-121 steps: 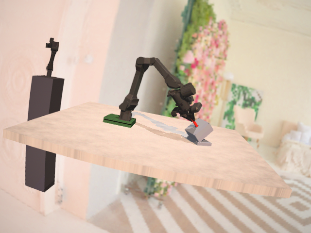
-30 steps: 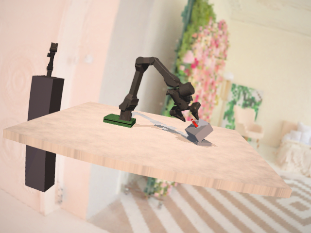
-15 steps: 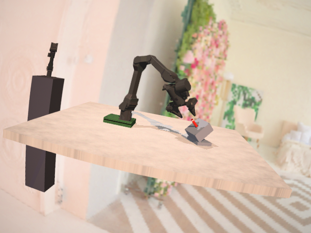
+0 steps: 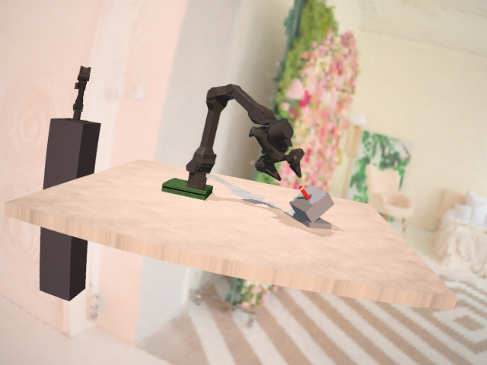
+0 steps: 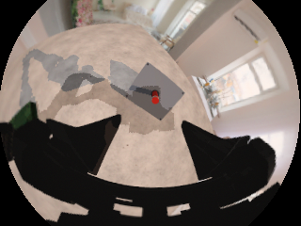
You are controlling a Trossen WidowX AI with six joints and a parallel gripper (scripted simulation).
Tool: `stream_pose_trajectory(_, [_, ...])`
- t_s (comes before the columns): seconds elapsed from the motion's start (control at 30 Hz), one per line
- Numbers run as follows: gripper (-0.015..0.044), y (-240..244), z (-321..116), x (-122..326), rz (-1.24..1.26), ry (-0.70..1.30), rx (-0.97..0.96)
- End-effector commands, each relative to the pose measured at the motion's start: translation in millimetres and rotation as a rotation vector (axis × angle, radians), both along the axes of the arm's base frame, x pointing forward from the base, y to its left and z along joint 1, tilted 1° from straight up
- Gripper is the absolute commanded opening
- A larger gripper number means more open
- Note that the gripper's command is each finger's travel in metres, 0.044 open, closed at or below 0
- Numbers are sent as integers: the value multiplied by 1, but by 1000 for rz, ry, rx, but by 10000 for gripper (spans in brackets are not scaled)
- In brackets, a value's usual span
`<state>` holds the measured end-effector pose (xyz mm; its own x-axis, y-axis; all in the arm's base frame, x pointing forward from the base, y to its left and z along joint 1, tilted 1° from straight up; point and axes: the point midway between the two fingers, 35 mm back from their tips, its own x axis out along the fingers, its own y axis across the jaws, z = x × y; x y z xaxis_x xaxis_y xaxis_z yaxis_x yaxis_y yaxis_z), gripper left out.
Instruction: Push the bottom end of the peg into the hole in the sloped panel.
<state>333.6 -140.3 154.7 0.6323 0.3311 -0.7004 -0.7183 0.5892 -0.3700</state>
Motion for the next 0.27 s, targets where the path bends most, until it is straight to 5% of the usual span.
stream_pose_trajectory(0.0, [440,-3,8,-4,4,-14,-7])
stream_pose_trajectory(0.23, [440,-4,11,-8,4,-14,-7])
